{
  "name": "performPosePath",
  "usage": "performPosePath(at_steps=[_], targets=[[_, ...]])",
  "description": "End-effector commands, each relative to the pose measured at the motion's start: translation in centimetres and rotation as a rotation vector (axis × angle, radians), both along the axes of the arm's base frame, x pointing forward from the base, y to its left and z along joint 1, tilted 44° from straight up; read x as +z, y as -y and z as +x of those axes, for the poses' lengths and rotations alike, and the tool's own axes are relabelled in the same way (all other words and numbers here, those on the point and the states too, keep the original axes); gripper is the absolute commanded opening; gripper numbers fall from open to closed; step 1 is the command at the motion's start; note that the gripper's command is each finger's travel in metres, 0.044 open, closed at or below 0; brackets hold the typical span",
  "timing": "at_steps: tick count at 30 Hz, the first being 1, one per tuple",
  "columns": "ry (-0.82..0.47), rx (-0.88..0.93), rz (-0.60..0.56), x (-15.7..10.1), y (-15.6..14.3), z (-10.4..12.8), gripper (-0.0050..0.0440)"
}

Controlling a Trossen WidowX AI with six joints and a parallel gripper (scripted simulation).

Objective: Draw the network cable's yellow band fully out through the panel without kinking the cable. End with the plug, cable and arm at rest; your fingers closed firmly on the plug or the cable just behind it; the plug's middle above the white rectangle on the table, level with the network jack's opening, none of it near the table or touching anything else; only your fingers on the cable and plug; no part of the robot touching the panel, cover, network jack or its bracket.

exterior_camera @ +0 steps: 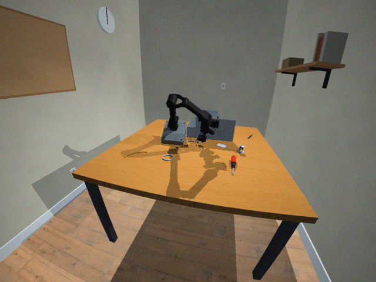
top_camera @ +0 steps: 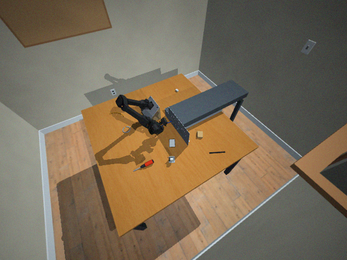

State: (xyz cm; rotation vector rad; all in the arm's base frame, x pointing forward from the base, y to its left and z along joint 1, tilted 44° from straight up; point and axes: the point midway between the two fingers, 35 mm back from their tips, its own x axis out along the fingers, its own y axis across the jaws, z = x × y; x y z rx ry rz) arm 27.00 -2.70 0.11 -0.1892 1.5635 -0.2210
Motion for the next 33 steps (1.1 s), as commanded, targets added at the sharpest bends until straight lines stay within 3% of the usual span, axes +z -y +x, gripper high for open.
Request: performPosePath(at_steps=[1, 5, 20, 22, 33], targets=[[-0.041, 0.182, 0.075, -1.1, -0.3, -0.1, 0.044], [-0.054, 0.27, 0.105, -1.5, -0.5, -0.1, 0.044], [-0.058, 0.947, 0.298, -4.3, -2.0, -0.4, 0.044], [-0.058, 0.947, 0.298, -4.3, -2.0, -0.4, 0.044], [-0.009, 1.414, 0.437, -7.0, -2.9, -2.7, 0.044]])
